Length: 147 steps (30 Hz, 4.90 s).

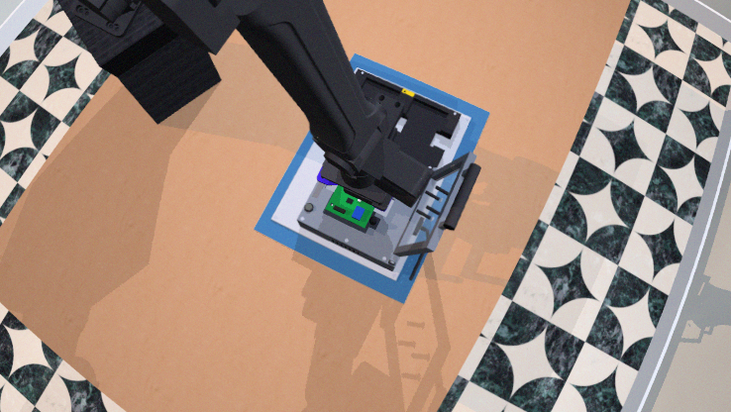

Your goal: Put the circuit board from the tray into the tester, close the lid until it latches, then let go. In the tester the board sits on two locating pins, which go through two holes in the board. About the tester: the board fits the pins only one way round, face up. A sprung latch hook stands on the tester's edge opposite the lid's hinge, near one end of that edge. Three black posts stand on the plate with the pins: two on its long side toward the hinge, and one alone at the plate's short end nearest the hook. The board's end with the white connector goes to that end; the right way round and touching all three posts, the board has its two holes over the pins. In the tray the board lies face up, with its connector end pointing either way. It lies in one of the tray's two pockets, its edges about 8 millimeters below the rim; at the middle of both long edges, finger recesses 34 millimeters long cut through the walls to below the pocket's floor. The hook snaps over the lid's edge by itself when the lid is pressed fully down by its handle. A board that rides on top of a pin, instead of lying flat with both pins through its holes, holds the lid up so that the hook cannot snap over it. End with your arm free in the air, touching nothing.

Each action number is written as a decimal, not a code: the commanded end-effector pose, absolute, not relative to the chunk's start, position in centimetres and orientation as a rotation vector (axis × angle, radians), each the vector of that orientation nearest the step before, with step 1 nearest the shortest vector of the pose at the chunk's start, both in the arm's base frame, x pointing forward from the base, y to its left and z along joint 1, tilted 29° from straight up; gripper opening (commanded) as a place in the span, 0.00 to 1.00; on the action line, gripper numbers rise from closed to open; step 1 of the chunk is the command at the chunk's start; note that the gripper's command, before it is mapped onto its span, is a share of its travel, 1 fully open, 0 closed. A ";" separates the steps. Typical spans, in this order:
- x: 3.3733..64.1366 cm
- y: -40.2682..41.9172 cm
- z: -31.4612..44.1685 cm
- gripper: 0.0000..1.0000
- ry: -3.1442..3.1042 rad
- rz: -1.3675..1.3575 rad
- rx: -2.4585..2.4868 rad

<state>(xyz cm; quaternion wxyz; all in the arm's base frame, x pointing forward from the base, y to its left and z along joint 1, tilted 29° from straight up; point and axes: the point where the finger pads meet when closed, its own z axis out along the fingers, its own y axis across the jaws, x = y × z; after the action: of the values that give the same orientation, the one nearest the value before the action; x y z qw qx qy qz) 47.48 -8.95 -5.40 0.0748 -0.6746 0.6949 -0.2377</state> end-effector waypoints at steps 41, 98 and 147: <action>47.5 -9.7 -5.0 0.72 2.085 -0.730 -2.002; 47.3 -9.6 -5.4 0.72 2.087 -0.724 -2.010; 47.3 -9.7 -5.2 0.72 2.085 -0.728 -2.007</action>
<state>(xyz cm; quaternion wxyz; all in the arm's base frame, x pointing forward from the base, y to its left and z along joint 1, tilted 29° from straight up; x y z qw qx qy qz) 47.36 -8.95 -5.59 0.0752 -0.6746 0.6946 -0.2382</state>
